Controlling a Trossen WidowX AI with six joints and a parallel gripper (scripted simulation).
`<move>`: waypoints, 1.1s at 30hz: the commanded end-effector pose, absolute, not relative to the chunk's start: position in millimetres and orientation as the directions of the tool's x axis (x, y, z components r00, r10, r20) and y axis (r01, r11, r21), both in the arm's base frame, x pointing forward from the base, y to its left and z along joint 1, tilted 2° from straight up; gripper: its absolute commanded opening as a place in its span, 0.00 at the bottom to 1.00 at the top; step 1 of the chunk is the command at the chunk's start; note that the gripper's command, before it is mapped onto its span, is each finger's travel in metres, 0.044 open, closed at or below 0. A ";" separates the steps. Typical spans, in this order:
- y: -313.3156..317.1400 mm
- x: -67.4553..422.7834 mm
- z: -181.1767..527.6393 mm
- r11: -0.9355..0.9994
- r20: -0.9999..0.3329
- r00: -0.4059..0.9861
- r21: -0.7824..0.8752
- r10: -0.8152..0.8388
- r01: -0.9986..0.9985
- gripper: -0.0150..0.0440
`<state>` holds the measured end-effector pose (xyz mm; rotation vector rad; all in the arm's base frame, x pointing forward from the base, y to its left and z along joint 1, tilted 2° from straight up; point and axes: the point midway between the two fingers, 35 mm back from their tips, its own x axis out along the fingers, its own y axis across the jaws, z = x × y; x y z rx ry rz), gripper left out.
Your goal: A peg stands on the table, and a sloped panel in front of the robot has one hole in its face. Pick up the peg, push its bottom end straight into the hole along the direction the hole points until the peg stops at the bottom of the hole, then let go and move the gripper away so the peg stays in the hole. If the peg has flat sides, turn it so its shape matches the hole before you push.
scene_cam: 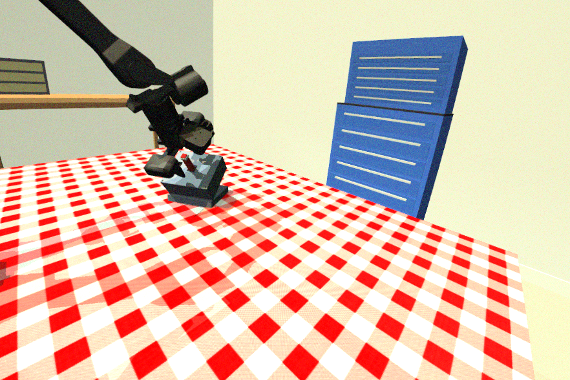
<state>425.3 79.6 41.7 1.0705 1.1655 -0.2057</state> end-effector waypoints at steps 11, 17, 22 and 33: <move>69.7 417.5 63.4 0.523 -0.818 0.440 0.576 0.371 0.629 1.00; 65.0 413.2 72.4 0.522 -0.819 0.440 0.574 0.370 0.630 1.00; 61.1 409.4 79.7 0.522 -0.819 0.439 0.573 0.368 0.631 1.00; 52.3 400.5 95.4 0.522 -0.821 0.438 0.571 0.366 0.634 1.00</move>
